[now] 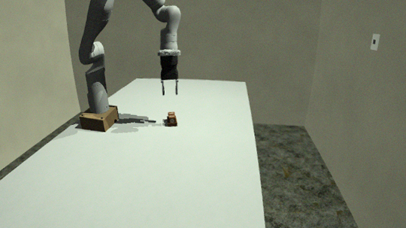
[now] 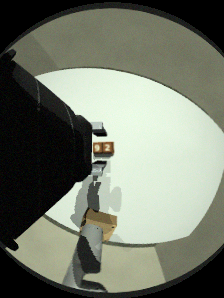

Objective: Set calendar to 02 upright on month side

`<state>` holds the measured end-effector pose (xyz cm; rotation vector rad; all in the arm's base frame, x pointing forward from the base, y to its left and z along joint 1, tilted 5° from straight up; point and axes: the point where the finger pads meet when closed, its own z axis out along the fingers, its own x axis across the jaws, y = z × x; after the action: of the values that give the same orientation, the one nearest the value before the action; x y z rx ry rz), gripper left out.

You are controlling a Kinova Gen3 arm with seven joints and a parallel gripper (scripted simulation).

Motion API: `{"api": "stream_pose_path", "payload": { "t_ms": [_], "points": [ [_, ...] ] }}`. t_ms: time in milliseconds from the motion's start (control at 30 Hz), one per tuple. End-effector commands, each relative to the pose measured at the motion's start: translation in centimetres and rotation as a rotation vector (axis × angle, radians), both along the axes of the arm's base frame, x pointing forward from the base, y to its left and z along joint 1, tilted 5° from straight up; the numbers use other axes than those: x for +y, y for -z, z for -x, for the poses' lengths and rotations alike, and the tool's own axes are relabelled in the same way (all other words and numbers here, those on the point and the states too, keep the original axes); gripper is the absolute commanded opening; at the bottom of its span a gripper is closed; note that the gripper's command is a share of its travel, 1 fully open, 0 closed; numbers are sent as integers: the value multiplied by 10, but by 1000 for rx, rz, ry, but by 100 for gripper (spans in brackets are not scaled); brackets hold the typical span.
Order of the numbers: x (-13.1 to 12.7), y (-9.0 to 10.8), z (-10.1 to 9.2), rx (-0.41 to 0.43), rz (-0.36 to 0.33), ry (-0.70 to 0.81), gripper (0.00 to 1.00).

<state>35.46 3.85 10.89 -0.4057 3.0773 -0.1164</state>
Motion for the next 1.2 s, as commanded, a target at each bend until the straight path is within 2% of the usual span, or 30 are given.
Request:
{"api": "stream_pose_path", "payload": {
  "t_ms": [0, 333, 767, 833, 1167],
  "points": [
    [0, 0, 0, -1, 0, 16, 100],
    [-1, 3, 4, 0, -6, 122, 100],
    [-4, 12, 16, 0, -18, 439, 100],
    [-4, 12, 16, 0, -18, 439, 100],
    [-5, 20, 26, -7, -25, 795, 100]
  ]
}}
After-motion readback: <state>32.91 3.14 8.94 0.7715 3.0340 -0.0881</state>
